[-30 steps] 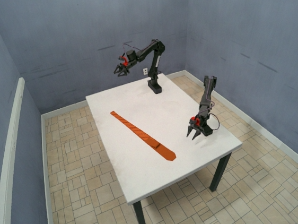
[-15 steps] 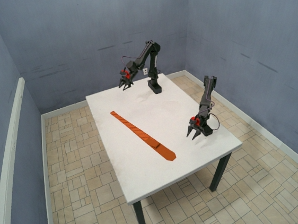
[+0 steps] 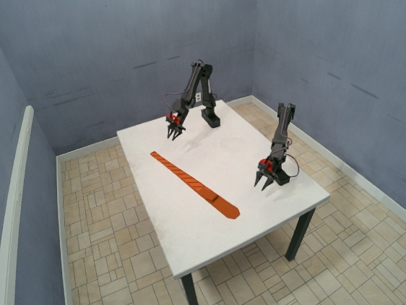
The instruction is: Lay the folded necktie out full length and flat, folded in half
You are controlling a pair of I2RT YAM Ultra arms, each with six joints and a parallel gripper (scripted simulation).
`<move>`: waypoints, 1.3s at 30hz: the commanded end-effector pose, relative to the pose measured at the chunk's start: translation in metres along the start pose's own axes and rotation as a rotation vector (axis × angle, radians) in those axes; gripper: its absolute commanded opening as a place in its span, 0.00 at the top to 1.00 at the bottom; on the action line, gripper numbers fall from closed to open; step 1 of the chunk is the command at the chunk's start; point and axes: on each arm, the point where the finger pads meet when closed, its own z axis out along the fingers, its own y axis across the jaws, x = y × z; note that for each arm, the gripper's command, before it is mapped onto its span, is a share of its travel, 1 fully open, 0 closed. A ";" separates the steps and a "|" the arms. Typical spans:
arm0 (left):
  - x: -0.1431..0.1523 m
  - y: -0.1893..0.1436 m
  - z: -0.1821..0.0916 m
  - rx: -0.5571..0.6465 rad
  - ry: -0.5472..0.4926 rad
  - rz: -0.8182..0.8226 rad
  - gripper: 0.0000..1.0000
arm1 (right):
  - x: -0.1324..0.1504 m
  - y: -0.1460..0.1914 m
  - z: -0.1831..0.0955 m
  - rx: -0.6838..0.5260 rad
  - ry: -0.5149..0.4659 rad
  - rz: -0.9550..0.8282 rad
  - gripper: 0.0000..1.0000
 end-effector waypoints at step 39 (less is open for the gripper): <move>-0.016 0.000 -0.003 0.001 -0.024 0.018 0.57 | 0.007 0.104 0.103 -0.219 0.167 -0.090 0.96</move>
